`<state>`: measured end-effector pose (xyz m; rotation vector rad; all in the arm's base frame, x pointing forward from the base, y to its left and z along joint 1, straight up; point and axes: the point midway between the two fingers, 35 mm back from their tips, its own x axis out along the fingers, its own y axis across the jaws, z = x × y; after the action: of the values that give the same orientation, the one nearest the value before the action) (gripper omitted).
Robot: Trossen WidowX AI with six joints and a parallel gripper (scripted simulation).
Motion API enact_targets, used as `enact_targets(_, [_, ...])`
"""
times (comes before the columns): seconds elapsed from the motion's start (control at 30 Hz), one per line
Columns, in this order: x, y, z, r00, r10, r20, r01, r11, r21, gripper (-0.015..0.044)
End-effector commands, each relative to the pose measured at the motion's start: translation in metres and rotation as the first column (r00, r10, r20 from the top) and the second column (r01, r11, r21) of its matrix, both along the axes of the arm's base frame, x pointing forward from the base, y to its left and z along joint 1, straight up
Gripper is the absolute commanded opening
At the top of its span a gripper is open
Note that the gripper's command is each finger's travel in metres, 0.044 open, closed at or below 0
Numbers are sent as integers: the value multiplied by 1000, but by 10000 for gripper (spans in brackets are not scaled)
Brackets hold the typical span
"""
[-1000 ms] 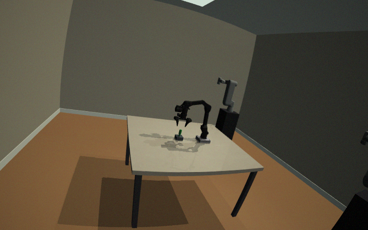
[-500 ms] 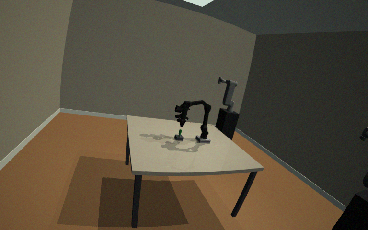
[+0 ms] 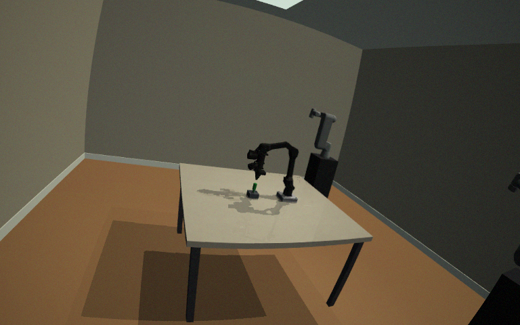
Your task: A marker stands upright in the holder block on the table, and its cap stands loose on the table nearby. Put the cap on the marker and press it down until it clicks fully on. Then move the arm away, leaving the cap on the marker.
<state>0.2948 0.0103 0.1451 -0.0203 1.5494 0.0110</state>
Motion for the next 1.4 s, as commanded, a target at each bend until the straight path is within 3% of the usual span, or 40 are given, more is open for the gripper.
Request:
enact_targets(0.0, [0, 0, -1, 1000, 19, 0, -19, 1000, -1, 0])
enact_targets(1.0, [3, 0, -42, 1000, 19, 0, -19, 1000, -1, 0])
enact_targets(1.23, [4, 0, -35, 1000, 16, 10, -16, 1000, 1, 0])
enact_targets(1.37, [6, 0, 3, 1000, 16, 10, -16, 1000, 1, 0])
